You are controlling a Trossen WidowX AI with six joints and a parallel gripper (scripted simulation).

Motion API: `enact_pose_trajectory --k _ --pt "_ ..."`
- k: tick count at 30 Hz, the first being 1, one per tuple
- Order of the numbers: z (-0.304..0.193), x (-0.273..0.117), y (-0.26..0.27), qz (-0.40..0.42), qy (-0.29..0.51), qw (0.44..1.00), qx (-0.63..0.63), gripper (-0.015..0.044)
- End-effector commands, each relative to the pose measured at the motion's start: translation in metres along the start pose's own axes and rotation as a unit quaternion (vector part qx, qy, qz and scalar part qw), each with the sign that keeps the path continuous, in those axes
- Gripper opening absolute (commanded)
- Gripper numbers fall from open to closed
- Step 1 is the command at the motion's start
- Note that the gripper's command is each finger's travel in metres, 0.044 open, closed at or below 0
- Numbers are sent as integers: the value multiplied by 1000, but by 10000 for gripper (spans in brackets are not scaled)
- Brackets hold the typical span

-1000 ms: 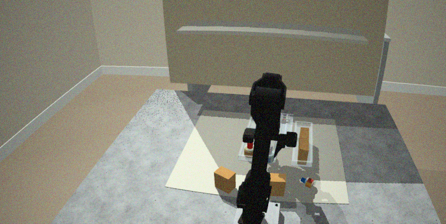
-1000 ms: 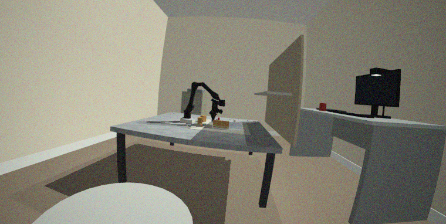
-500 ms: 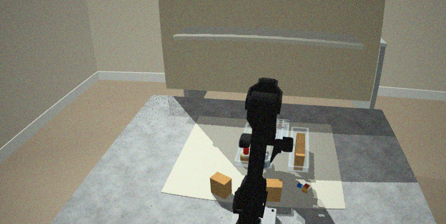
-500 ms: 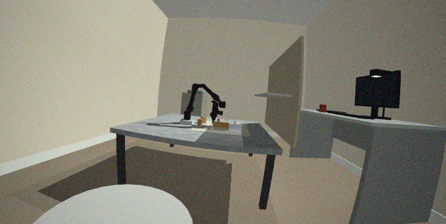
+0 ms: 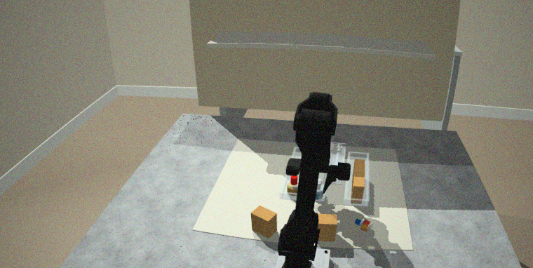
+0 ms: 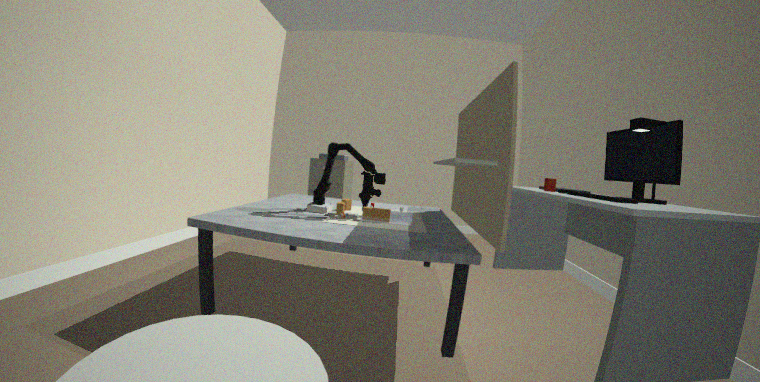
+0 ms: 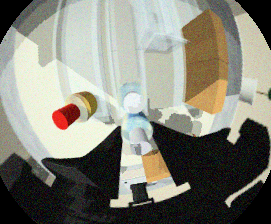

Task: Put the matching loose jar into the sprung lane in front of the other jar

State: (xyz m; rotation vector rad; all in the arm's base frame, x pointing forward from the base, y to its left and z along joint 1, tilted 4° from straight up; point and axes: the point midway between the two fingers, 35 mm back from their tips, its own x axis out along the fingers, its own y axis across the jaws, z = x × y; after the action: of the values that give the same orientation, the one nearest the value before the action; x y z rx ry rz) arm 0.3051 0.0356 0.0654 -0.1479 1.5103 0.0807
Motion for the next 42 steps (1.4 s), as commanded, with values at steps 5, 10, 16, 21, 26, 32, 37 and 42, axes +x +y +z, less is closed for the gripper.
enact_pose_trajectory --k 5,10,16,21,26,32,37,42 --pt "12 -3 1 2 -13 1000 -2 0" --pt "14 -3 1 2 -13 1000 -2 0" --pt "17 -3 1 2 -13 1000 -2 0" --pt "20 -4 1 2 -13 1000 -2 0" --pt "22 -4 1 2 -13 1000 -2 0" --pt "25 -4 1 2 -13 1000 -2 0" --pt "27 -5 1 2 -13 1000 -2 0" --pt "29 -6 1 2 -13 1000 -2 0"
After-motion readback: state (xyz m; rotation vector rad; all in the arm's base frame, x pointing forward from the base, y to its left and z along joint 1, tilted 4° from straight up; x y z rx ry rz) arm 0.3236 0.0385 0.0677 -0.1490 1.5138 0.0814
